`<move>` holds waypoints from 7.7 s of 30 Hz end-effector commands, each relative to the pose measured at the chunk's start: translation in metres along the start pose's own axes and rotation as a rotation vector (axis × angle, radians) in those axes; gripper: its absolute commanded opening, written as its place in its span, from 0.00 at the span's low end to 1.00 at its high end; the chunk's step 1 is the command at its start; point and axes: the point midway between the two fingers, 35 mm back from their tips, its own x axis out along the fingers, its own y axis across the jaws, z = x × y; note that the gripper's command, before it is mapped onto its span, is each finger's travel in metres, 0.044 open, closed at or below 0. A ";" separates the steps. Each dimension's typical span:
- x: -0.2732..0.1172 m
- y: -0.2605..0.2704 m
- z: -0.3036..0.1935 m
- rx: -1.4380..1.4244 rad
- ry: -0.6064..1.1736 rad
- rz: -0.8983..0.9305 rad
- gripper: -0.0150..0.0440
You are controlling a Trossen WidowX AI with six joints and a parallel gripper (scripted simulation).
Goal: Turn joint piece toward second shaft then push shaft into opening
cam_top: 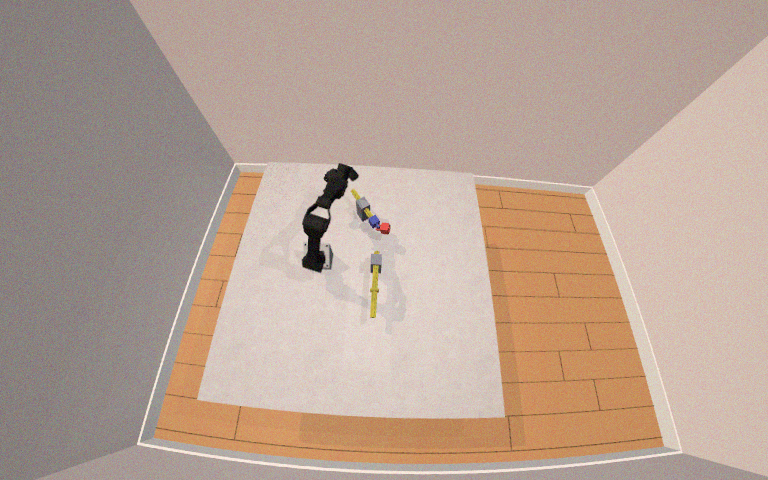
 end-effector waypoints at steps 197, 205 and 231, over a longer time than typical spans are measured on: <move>-0.156 -0.047 -0.304 2.244 0.818 -0.919 0.56; -0.156 -0.047 -0.304 2.244 0.818 -0.919 0.56; -0.156 -0.047 -0.304 2.244 0.818 -0.919 0.56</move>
